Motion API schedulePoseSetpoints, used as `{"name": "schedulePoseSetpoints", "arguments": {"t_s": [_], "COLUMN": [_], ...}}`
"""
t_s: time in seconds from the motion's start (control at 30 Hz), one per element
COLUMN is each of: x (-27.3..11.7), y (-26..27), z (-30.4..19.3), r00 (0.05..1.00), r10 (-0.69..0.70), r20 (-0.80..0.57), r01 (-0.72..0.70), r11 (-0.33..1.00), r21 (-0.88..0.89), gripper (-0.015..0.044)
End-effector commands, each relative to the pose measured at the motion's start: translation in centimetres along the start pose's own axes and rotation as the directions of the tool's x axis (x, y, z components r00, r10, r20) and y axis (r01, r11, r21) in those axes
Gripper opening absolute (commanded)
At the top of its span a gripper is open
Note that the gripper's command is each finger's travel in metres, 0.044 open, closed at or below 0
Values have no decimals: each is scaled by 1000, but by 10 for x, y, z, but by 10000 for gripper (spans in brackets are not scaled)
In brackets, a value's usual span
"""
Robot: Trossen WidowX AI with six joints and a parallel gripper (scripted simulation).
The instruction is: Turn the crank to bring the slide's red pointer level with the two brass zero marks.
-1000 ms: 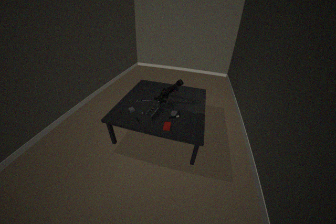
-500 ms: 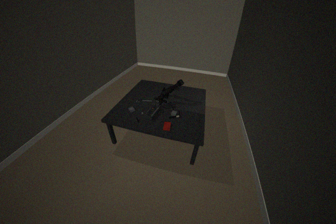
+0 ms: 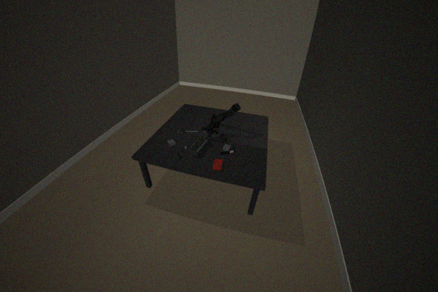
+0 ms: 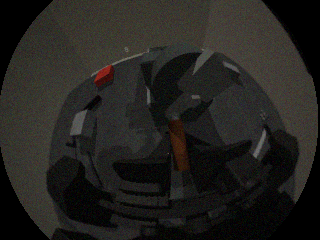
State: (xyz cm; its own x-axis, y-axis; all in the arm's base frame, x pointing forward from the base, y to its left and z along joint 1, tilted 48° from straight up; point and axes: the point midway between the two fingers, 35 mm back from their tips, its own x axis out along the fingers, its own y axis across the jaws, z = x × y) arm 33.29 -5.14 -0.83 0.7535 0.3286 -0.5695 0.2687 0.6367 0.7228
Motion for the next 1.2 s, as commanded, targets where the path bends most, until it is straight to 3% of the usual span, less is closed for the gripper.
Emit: {"name": "schedulePoseSetpoints", "arguments": {"t_s": [0.0,1.17], "x": [-4,-31], "y": [8,10], "z": [4,31], "r00": [1000,1000], "r10": [15,14], "r20": [2,2], "r01": [-15,-14], "r11": [1000,1000], "r21": [-7,-8], "gripper": [0,0]}}
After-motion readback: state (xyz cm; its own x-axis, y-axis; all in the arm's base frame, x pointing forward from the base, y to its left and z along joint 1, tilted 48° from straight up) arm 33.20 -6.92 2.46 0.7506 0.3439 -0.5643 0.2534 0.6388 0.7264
